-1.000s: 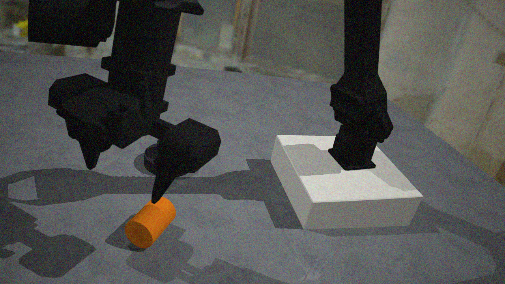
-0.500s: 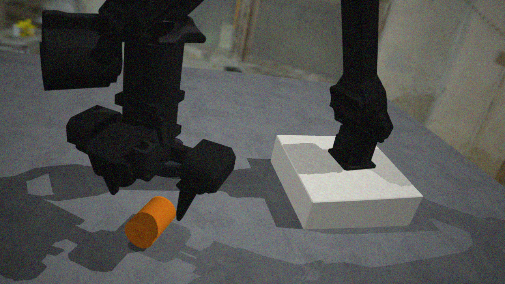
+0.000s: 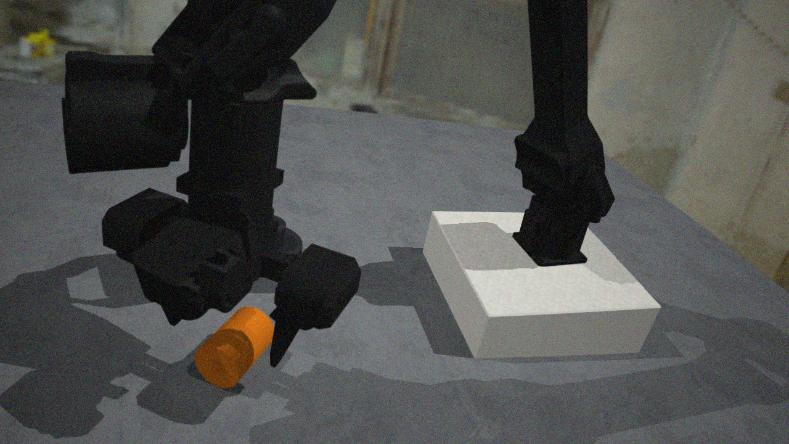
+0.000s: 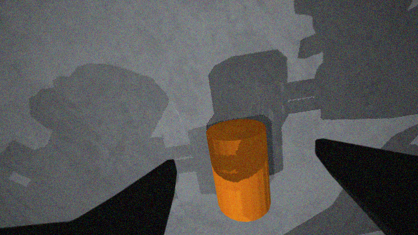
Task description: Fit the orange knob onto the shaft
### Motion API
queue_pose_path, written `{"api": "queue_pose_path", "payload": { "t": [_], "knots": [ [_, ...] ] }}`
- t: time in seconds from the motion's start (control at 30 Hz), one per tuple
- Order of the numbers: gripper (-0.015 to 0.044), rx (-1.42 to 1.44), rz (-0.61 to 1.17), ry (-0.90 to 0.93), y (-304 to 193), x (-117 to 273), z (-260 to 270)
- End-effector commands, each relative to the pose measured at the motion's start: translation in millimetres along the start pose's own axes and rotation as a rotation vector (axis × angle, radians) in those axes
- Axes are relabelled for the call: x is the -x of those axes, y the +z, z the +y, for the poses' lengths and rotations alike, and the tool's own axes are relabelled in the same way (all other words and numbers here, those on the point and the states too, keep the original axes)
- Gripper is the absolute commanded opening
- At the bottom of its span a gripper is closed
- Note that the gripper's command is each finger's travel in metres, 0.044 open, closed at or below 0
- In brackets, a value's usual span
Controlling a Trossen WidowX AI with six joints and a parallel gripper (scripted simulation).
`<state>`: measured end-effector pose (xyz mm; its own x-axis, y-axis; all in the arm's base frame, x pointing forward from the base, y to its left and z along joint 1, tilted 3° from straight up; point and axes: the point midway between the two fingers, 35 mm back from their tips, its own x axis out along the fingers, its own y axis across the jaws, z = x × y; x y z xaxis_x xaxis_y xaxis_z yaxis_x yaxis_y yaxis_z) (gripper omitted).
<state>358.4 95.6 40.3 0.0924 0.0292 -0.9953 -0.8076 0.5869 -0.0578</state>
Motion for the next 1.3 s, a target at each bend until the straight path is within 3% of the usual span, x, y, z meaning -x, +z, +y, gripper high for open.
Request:
{"api": "queue_pose_path", "payload": {
  "t": [0.0, 0.4, 0.67, 0.9, 1.27],
  "knots": [
    [0.044, 0.004, 0.0, 0.007, 0, -7, 1],
    [0.044, 0.004, 0.0, 0.007, -1, -24, 2],
    [0.024, 0.004, 0.0, 0.007, -1, -24, 2],
    [0.024, 0.004, 0.0, 0.007, -1, -24, 2],
    [0.0181, 0.004, 0.0, 0.007, -1, -24, 2]
  ]
}}
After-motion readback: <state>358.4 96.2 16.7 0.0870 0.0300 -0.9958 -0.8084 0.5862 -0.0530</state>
